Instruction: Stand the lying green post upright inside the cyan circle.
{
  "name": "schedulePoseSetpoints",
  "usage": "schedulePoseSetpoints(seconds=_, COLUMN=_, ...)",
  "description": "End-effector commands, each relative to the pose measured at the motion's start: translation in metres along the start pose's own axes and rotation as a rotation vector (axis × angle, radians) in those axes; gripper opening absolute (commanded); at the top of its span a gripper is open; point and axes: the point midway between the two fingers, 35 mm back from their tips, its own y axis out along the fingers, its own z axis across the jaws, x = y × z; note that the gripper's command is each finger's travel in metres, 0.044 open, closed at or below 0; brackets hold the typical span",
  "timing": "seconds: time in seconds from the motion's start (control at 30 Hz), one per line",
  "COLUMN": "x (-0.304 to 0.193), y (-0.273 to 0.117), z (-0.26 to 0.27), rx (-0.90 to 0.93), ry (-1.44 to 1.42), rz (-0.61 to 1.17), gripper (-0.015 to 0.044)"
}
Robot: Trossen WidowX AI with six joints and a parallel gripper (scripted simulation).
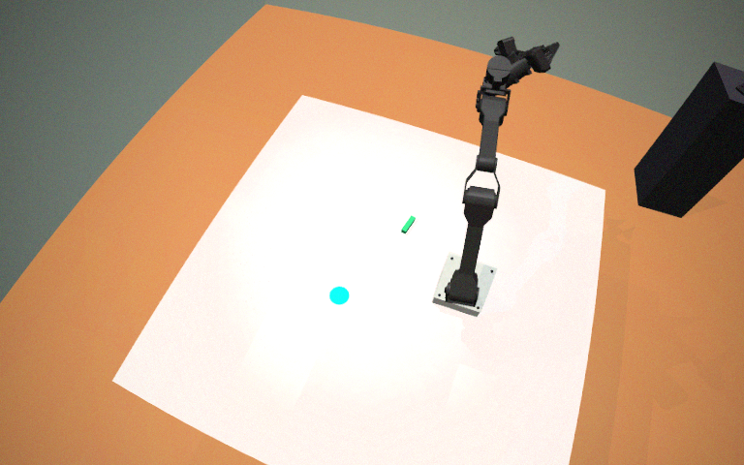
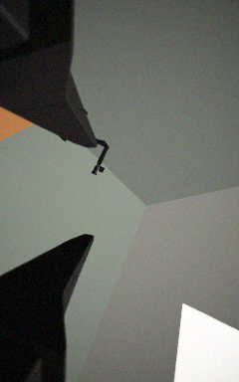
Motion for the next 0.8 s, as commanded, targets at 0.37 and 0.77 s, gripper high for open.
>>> schedulePoseSetpoints(seconds=0.37, x=0.026, y=-0.055, z=0.077, rx=0.307, ry=-0.436, rz=-0.189, gripper=0.0233)
schedulePoseSetpoints(seconds=0.77, x=0.02, y=-0.144, z=0.156, rx=0.653, ry=-0.887, rz=-0.452, gripper=0.0233)
